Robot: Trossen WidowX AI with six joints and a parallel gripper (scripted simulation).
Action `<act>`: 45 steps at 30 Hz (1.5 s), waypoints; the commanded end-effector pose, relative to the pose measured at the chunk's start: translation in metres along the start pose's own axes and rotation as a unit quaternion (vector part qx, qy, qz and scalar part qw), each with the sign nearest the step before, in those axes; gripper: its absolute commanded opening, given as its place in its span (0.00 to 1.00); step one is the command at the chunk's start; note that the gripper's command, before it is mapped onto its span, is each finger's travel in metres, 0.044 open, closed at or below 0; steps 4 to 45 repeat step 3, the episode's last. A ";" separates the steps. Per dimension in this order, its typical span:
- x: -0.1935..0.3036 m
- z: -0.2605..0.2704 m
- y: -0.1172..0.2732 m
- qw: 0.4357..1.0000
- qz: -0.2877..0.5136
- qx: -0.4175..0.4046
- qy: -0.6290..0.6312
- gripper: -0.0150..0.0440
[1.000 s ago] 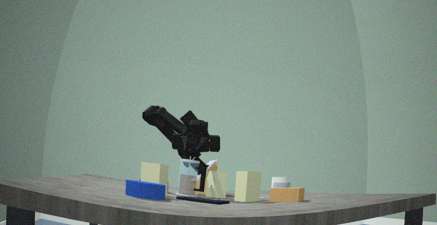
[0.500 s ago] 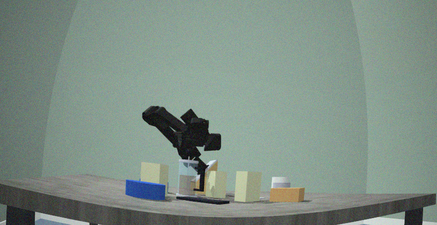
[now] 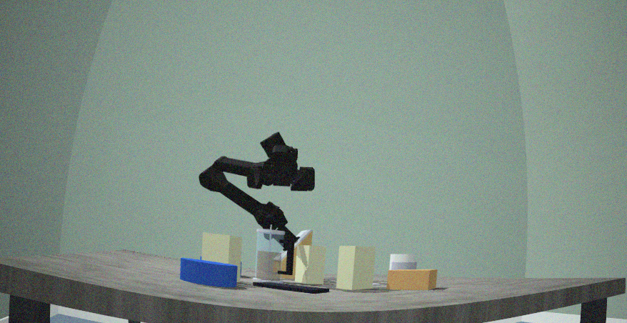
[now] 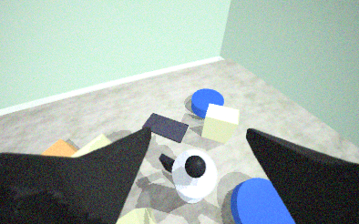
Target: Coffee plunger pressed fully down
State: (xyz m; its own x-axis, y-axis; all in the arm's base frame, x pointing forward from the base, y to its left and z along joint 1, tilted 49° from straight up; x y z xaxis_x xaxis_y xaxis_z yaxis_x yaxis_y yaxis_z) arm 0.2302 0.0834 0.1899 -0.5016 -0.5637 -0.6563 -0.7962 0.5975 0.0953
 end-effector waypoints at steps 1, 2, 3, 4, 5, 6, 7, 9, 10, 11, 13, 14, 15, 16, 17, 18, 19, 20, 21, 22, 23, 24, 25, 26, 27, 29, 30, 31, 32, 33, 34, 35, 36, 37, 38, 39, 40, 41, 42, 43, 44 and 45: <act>-0.001 -0.001 0.002 1.000 0.002 0.002 0.001 1.00; -0.001 -0.001 0.002 1.000 0.002 0.002 0.001 1.00; -0.001 -0.001 0.002 1.000 0.002 0.002 0.001 1.00; -0.001 -0.001 0.002 1.000 0.002 0.002 0.001 1.00; -0.001 -0.001 0.002 1.000 0.002 0.002 0.001 1.00; -0.001 -0.001 0.002 1.000 0.002 0.002 0.001 1.00; -0.001 -0.001 0.002 1.000 0.002 0.002 0.001 1.00; -0.001 -0.001 0.002 1.000 0.002 0.002 0.001 1.00; -0.001 -0.001 0.002 1.000 0.002 0.002 0.001 1.00; -0.001 -0.001 0.002 1.000 0.002 0.002 0.001 1.00; -0.001 -0.001 0.002 1.000 0.002 0.002 0.001 1.00; -0.001 -0.001 0.002 1.000 0.002 0.002 0.001 1.00; -0.001 -0.001 0.002 1.000 0.002 0.002 0.001 1.00; -0.001 -0.001 0.002 1.000 0.002 0.002 0.001 1.00; -0.001 -0.001 0.002 1.000 0.002 0.002 0.001 1.00; -0.001 -0.001 0.002 1.000 0.002 0.002 0.001 1.00; -0.001 -0.001 0.002 1.000 0.002 0.002 0.001 1.00; -0.001 -0.001 0.002 1.000 0.002 0.002 0.001 1.00; -0.001 -0.001 0.002 1.000 0.002 0.002 0.001 1.00; -0.001 -0.001 0.002 1.000 0.002 0.002 0.001 1.00; -0.001 -0.001 0.002 1.000 0.002 0.002 0.001 1.00; -0.001 -0.001 0.002 1.000 0.002 0.002 0.001 1.00; -0.001 -0.001 0.002 1.000 0.002 0.002 0.001 1.00; -0.001 -0.001 0.002 1.000 0.002 0.002 0.001 1.00; -0.001 -0.001 0.002 1.000 0.002 0.002 0.001 1.00; -0.001 -0.001 0.002 1.000 0.002 0.002 0.001 1.00; -0.001 -0.001 0.002 1.000 0.002 0.002 0.001 1.00; -0.001 -0.001 0.002 1.000 0.002 0.002 0.001 1.00; -0.001 -0.001 0.002 1.000 0.002 0.002 0.001 1.00; -0.001 -0.001 0.002 1.000 0.002 0.002 0.001 1.00; -0.001 -0.001 0.002 1.000 0.002 0.002 0.001 1.00; -0.001 -0.001 0.002 1.000 0.002 0.002 0.001 1.00; -0.001 -0.001 0.002 1.000 0.002 0.002 0.001 1.00; -0.001 -0.001 0.002 1.000 0.002 0.002 0.001 1.00; -0.001 -0.001 0.002 1.000 0.002 0.002 0.001 1.00; -0.001 -0.001 0.002 1.000 0.002 0.002 0.001 1.00; -0.001 -0.001 0.002 1.000 0.002 0.002 0.001 1.00; -0.001 -0.001 0.002 1.000 0.002 0.002 0.001 1.00; -0.001 -0.001 0.002 1.000 0.002 0.002 0.001 1.00; -0.001 -0.001 0.002 1.000 0.002 0.002 0.001 1.00; -0.001 -0.001 0.002 1.000 0.002 0.002 0.001 1.00; -0.001 -0.001 0.002 1.000 0.002 0.002 0.001 1.00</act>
Point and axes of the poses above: the point midway between the two fingers, 35 mm back from their tips, its own y axis back along the fingers, its own z axis across the jaws, x = y × z, the point moved 8 cm from there along y, back along the fingers, and after that the axes turned 4 degrees about y, right-handed, at the moved point
